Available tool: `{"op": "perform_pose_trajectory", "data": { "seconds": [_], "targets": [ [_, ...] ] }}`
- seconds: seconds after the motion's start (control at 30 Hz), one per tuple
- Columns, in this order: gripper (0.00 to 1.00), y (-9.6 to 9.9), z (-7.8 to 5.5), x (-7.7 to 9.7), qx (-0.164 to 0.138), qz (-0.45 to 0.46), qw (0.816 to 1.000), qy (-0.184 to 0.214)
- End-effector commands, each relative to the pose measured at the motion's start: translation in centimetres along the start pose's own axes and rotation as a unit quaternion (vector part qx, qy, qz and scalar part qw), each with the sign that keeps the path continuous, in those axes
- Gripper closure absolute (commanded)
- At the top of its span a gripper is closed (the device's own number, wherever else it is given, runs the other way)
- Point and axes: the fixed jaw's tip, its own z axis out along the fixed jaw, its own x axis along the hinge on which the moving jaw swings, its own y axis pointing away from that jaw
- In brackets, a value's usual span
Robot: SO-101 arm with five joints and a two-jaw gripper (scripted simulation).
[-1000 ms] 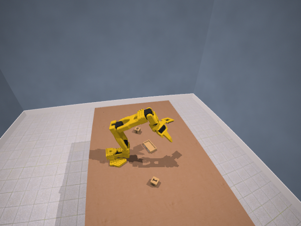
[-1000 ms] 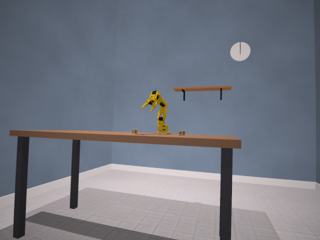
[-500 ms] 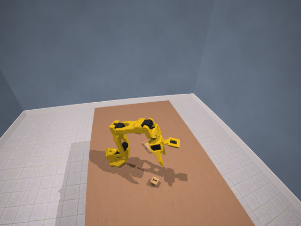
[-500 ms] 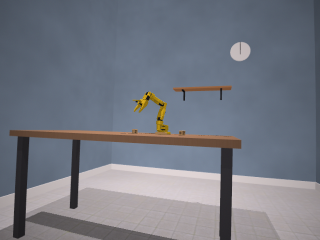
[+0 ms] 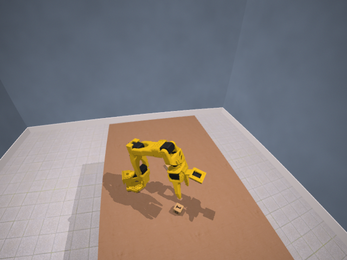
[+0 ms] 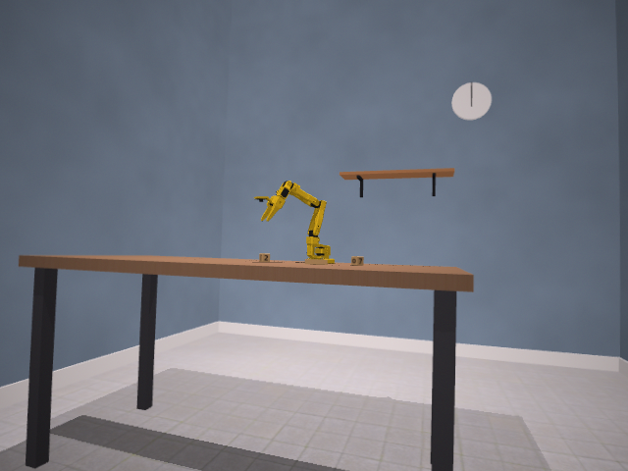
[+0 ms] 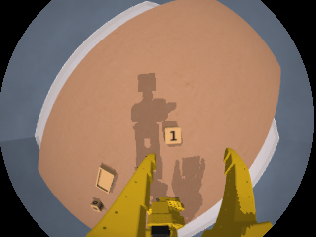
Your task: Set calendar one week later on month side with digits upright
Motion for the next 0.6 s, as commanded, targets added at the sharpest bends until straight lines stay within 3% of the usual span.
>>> {"op": "perform_pose_trajectory", "data": {
  "seconds": [0.0,0.3,0.57],
  "targets": [
    [0.65,-0.3,-0.7,-0.8,0.004,0.011,1.000,-0.026],
    [0.65,-0.3,-0.1,-0.7,0.003,0.012,1.000,-0.012],
    [0.65,-0.2,3.5,0.8,-0.003,0.012,0.996,0.083]
  ]
}}
